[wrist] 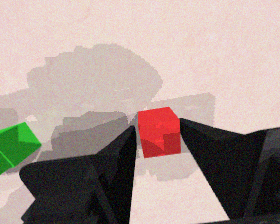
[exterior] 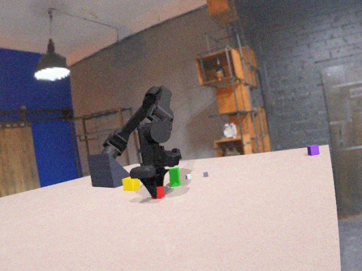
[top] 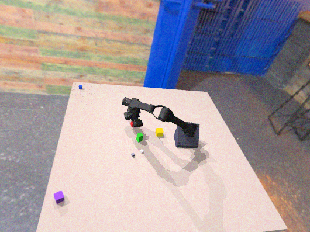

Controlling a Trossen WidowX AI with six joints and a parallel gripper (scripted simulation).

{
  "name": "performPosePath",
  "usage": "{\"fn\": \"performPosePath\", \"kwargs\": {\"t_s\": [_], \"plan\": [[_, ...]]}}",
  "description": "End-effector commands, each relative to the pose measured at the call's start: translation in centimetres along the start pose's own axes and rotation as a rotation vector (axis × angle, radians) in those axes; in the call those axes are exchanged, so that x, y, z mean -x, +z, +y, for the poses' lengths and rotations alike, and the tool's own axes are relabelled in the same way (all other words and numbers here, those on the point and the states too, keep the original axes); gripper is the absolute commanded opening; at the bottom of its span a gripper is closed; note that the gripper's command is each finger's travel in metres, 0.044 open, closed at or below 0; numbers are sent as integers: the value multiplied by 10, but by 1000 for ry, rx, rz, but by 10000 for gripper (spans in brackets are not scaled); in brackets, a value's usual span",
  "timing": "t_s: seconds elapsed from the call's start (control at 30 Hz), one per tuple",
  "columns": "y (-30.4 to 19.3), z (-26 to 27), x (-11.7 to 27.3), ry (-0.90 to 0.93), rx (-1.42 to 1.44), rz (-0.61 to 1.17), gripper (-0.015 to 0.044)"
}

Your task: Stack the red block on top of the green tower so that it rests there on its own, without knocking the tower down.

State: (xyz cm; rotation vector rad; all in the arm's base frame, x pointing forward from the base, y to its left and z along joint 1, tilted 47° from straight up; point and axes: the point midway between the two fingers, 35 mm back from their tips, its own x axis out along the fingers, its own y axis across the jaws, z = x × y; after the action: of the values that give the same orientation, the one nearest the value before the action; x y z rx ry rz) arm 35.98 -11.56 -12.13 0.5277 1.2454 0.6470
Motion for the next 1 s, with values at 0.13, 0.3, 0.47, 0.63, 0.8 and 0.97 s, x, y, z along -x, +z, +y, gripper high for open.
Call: {"fn": "performPosePath", "kwargs": {"t_s": [0.13,0.3,0.47,0.63,0.8,0.97], "plan": [[0,0,0,2,-5,-5,118],[0,0,4,1,-5,-5,45],[0,0,29,0,-5,-4,0],[0,-1,53,-1,-5,-4,0],[0,-1,82,-2,-5,-3,0],[-1,-1,108,-3,-6,-3,0]]}}
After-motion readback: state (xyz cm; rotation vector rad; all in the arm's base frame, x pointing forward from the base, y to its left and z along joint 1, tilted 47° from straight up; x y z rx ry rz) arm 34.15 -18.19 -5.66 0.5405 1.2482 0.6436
